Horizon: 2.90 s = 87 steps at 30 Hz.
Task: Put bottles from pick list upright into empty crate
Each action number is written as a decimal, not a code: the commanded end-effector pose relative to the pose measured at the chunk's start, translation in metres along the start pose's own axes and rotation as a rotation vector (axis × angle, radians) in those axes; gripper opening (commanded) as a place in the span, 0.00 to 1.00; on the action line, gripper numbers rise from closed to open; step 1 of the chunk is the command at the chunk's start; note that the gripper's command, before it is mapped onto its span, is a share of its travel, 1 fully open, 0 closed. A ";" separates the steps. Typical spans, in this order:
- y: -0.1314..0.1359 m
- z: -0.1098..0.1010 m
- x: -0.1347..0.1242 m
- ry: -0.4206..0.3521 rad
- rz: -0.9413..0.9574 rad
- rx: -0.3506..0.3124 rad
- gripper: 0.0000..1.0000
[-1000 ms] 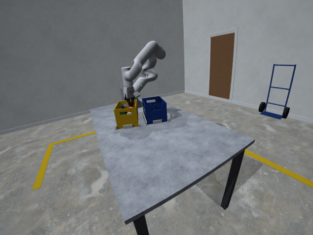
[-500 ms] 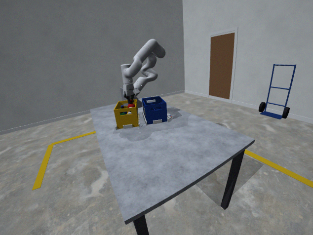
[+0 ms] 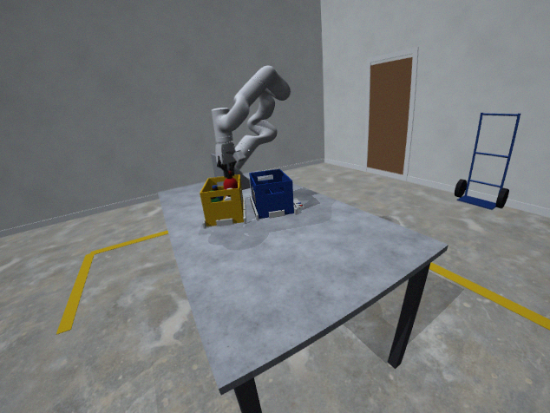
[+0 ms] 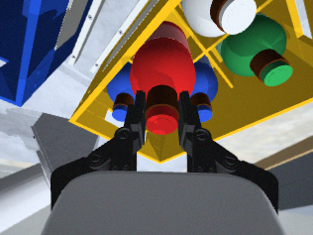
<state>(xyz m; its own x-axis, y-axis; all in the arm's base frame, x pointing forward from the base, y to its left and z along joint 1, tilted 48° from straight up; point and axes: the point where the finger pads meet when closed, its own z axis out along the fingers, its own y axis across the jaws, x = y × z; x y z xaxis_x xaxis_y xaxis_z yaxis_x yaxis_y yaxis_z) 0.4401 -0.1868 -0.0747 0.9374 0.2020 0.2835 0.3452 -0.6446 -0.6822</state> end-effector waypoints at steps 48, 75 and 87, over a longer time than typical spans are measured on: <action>0.000 -0.077 0.001 0.001 -0.001 -0.002 0.00; 0.000 -0.114 0.000 0.001 -0.001 -0.002 0.00; -0.001 -0.114 0.001 0.001 -0.001 -0.002 0.00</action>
<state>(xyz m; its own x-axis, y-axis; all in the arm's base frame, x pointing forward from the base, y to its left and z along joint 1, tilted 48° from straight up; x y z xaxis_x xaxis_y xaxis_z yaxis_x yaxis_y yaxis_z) 0.4348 -0.2696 0.0021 0.9375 0.2020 0.2834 0.3451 -0.6444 -0.6824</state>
